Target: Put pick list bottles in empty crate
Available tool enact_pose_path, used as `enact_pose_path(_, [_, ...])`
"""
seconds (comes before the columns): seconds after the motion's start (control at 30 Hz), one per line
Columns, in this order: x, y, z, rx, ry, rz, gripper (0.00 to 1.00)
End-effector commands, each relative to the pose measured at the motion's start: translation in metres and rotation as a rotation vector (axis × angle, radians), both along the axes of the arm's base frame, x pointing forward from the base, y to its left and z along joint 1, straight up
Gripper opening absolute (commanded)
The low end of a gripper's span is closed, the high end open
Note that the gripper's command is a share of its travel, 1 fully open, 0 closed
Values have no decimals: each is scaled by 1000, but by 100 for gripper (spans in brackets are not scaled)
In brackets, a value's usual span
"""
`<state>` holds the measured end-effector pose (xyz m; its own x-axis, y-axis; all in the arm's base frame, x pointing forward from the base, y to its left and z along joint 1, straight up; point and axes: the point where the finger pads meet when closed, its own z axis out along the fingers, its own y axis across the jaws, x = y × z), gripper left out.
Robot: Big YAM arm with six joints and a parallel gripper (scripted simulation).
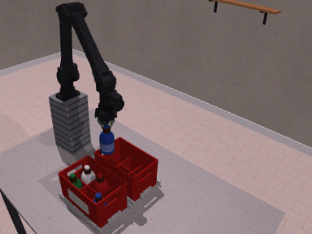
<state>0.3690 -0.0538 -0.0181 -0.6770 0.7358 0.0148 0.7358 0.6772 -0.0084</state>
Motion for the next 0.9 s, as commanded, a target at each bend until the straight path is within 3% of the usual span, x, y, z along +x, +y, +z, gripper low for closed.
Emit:
enact_pose_path(0.0, [34,-6,25,-12,-69,-9,0])
enact_pose_path(0.17, [36,-6,28,-13,-77,-9,0])
enact_pose_path(0.27, [38,-6,16,-13,-77,-9,0])
enact_pose_path(0.4, [42,-6,22,-17,-104,-9,0])
enact_pose_path(0.57, [39,-6,10,-14,-86,-9,0])
enact_pose_path(0.67, [27,-4,6,-13,-77,-9,0])
enact_pose_path(0.77, [34,-5,9,-15,-92,-9,0])
enact_pose_path(0.87, [17,-3,-9,-9,-45,-9,0])
